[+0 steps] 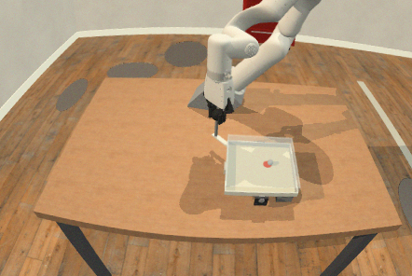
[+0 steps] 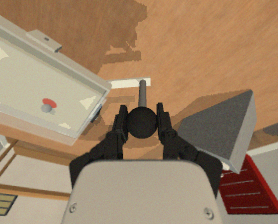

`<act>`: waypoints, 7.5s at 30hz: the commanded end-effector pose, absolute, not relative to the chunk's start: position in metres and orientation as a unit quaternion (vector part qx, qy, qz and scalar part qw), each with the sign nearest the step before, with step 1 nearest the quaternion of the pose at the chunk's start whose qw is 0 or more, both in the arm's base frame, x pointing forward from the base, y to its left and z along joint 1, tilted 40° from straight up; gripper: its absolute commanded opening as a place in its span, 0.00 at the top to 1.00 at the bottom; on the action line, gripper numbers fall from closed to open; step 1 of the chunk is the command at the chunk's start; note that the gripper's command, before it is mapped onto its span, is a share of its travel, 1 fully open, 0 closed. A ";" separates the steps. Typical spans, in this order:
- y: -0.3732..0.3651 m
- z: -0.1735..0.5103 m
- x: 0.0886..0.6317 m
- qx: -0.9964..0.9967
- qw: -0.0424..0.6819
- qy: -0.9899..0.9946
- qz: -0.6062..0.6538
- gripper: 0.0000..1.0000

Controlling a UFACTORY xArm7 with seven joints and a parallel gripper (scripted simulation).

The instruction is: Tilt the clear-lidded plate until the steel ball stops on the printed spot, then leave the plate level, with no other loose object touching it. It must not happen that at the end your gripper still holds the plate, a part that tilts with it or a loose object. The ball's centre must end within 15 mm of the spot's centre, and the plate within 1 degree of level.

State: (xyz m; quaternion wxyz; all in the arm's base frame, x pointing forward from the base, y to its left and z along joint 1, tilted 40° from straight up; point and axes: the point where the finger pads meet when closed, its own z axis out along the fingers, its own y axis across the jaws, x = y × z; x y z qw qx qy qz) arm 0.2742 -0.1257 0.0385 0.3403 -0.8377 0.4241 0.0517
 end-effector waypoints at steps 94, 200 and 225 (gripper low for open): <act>-0.128 0.039 0.274 -0.838 0.340 0.425 0.050 0.39; -0.163 0.083 0.262 -0.838 0.340 0.425 0.050 0.00; -0.163 0.083 0.262 -0.838 0.340 0.425 0.050 0.00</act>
